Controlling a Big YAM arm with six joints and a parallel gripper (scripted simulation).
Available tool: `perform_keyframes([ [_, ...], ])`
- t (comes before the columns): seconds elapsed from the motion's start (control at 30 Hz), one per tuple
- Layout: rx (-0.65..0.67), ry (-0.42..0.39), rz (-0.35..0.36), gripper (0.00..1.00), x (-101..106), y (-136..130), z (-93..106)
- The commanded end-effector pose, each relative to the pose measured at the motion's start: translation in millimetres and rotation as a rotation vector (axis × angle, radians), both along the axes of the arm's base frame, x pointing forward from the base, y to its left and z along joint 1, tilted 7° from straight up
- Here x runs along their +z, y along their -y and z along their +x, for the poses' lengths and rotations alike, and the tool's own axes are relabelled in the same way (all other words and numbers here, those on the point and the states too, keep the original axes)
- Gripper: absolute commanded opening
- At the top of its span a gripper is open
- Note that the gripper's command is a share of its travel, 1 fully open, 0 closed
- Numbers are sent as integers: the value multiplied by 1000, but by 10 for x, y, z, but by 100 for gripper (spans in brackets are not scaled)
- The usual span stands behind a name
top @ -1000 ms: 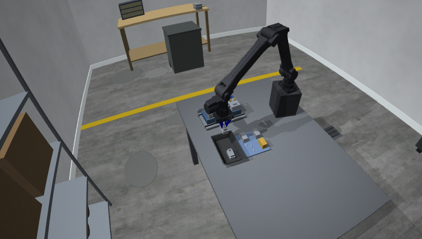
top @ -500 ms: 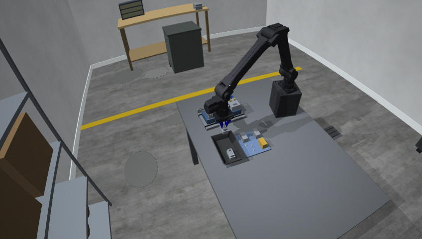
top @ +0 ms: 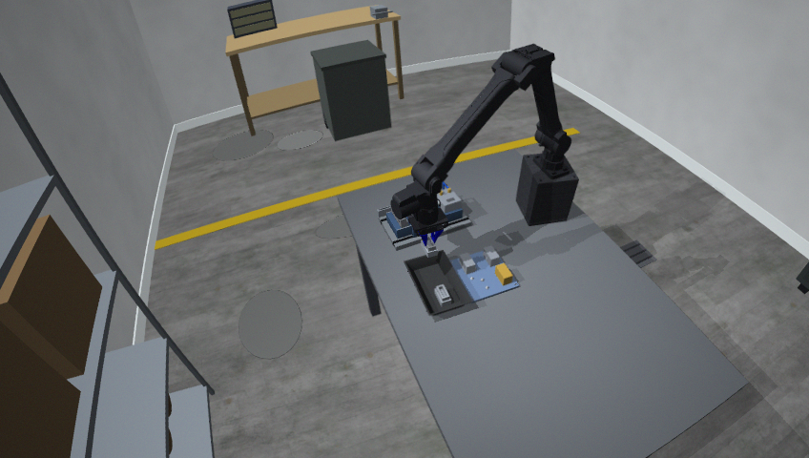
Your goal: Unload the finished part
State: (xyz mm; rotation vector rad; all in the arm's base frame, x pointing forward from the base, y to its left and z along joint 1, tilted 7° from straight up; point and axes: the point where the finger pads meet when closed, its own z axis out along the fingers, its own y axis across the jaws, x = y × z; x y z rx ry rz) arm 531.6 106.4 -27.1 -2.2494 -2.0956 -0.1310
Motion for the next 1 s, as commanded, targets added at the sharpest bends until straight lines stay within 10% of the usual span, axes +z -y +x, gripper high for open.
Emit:
perform_keyframes([
  [0.0, -8, 60, 8, 0, 220, 52, 311],
  [0.97, -7, 66, 9, 0, 158, 60, 271],
])
